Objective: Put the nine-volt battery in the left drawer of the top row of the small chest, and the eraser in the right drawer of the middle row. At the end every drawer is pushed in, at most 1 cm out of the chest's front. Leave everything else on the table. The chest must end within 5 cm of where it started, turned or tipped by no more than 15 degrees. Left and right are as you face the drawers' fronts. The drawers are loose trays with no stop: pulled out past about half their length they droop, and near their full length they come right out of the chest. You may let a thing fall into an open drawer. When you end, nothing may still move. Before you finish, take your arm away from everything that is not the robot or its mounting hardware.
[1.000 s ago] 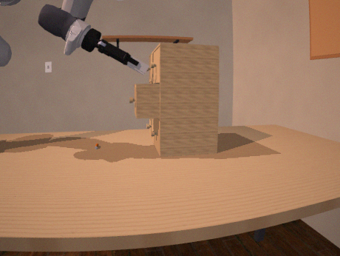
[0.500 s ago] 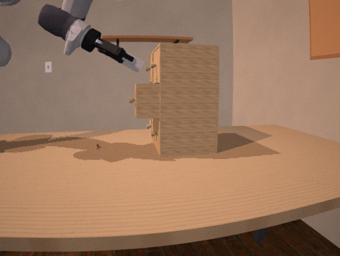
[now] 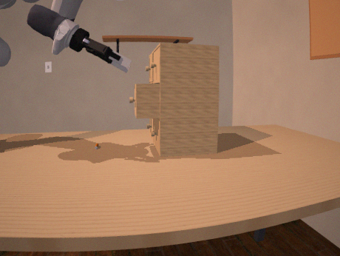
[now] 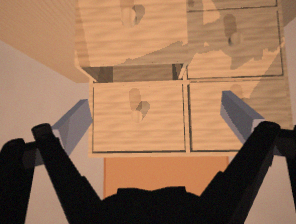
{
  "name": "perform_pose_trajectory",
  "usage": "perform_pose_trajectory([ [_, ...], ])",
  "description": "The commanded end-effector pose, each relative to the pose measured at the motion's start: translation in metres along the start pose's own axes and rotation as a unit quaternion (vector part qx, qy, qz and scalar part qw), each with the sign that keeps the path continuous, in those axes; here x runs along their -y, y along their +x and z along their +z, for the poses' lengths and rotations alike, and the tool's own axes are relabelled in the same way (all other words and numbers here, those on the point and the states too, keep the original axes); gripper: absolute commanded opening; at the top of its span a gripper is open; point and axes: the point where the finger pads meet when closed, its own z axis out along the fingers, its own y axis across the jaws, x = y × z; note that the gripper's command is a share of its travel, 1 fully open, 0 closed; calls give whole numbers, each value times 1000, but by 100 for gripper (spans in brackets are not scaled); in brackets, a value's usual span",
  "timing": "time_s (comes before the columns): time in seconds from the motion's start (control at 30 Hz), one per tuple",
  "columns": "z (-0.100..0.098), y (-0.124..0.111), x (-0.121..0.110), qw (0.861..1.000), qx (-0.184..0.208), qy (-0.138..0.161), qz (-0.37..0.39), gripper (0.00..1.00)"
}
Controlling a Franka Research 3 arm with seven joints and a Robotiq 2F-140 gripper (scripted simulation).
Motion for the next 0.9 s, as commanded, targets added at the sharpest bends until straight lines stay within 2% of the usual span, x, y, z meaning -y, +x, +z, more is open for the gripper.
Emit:
perform_pose_trajectory([
  [0.0,-16,7,-2,1000,2,-4,14,100],
  [0.07,-16,7,-2,1000,2,-4,14,100],
  [0.37,-68,33,-2,1000,2,-4,14,100],
  [0.57,-95,47,-3,1000,2,-4,14,100],
  [0.63,-95,47,-3,1000,2,-4,14,100],
  [0.87,-114,57,-3,1000,2,-4,14,100],
])
